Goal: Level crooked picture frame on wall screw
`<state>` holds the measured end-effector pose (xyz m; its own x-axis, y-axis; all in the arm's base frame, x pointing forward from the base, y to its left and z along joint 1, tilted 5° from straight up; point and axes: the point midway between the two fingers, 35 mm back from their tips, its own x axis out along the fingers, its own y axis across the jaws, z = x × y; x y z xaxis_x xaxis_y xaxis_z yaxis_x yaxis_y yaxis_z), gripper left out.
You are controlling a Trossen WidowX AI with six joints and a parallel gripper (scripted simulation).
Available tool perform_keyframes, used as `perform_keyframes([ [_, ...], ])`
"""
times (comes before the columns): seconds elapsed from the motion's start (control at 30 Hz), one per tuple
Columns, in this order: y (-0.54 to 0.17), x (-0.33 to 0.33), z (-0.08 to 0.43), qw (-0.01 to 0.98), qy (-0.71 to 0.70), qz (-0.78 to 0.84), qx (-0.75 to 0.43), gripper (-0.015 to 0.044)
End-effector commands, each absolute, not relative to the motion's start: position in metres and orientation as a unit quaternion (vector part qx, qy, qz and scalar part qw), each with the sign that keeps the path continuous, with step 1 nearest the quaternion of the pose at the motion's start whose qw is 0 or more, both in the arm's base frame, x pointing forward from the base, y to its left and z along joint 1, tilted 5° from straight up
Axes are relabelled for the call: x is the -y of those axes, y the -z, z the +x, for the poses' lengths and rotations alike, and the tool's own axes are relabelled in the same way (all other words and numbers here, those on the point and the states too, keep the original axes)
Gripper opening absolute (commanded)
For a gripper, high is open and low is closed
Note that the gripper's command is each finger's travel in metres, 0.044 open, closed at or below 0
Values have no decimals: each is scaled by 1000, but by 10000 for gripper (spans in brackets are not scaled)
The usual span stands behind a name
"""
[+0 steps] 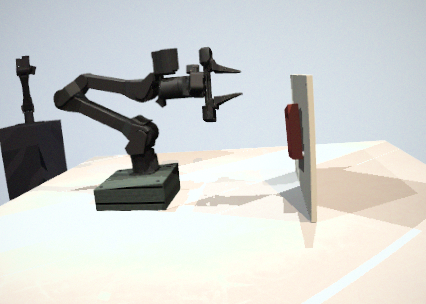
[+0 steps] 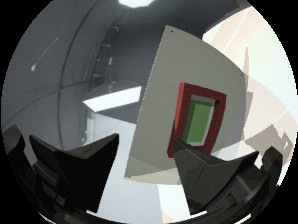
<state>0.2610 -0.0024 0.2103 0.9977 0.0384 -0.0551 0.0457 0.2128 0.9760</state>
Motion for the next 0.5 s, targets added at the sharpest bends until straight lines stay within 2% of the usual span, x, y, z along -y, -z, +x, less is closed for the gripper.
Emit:
perform_keyframes([
  [0.0, -192, 3, 261, 776, 3, 629, -36, 260],
  [0.47, -192, -2, 261, 776, 3, 629, -36, 260],
])
